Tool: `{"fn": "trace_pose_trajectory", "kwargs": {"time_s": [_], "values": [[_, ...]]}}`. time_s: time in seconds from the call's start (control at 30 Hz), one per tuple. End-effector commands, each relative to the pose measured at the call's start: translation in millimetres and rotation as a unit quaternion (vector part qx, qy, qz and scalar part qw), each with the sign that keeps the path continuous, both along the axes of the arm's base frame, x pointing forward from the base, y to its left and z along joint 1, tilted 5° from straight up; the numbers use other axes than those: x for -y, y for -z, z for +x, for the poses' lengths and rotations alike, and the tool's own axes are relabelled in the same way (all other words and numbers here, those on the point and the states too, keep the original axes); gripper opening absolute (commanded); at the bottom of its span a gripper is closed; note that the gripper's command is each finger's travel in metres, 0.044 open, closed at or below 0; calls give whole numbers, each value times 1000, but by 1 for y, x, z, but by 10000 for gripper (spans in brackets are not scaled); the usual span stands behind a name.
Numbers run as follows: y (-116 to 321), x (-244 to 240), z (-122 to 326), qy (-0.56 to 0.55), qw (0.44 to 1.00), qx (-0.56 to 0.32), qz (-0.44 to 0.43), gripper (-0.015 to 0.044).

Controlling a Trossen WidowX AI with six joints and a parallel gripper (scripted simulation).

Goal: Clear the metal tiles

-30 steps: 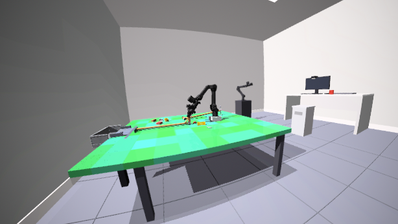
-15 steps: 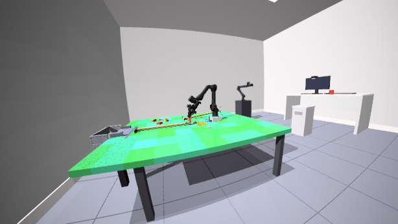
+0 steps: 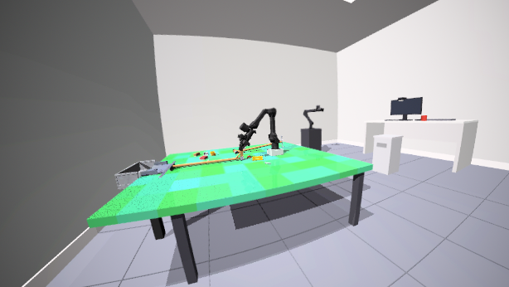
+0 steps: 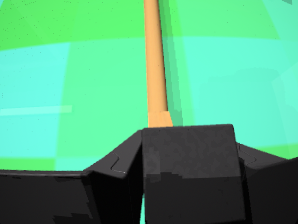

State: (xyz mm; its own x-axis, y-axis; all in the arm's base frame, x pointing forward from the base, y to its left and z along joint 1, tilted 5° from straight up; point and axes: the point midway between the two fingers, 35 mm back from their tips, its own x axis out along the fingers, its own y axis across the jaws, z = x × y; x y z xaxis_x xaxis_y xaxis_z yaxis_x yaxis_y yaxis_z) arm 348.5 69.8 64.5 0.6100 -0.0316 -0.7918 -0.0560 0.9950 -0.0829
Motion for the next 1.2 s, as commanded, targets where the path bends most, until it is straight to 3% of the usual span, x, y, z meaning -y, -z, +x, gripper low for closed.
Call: {"fn": "trace_pose_trajectory", "kwargs": {"time_s": [0.0,1.17], "values": [[-5,-3,12,-2,1000,8,3,0],[-6,-7,61,-5,1000,11,3,0]]}}
